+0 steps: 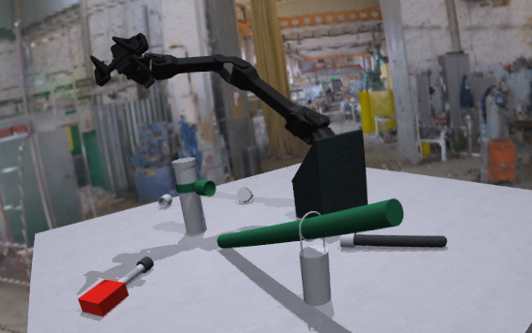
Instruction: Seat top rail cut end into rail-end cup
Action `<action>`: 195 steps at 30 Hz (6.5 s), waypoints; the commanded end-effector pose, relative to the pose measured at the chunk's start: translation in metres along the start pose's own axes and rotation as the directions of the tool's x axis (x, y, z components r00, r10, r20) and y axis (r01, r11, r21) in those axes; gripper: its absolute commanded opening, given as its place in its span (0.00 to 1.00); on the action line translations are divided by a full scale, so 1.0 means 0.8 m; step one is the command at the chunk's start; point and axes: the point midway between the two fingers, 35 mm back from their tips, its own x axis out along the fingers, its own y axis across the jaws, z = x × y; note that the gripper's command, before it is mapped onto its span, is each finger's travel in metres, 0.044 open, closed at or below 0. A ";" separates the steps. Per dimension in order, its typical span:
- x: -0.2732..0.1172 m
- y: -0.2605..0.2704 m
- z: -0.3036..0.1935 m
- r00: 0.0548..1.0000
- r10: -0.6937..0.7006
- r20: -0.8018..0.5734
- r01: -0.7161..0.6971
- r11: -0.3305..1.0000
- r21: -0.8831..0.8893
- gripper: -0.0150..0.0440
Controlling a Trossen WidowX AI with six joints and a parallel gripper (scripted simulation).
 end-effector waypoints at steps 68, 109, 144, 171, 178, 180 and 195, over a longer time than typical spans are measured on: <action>-0.226 0.147 -0.398 0.029 -0.609 -0.793 -0.743 0.517 -0.424 1.00; -0.284 0.112 -0.437 0.035 -0.617 -0.786 -0.926 0.275 -0.257 1.00; -0.280 0.072 -0.484 0.035 -0.617 -0.786 -0.926 0.276 -0.258 1.00; -0.282 0.057 -0.505 0.035 -0.619 -0.784 -0.926 0.275 -0.258 0.51; -0.280 0.057 -0.505 0.032 -0.624 -0.781 -0.922 0.283 -0.264 0.27; -0.279 0.056 -0.506 0.029 -0.630 -0.776 -0.916 0.294 -0.273 0.25; -0.270 0.049 -0.507 0.009 -0.662 -0.749 -0.881 0.349 -0.319 0.25</action>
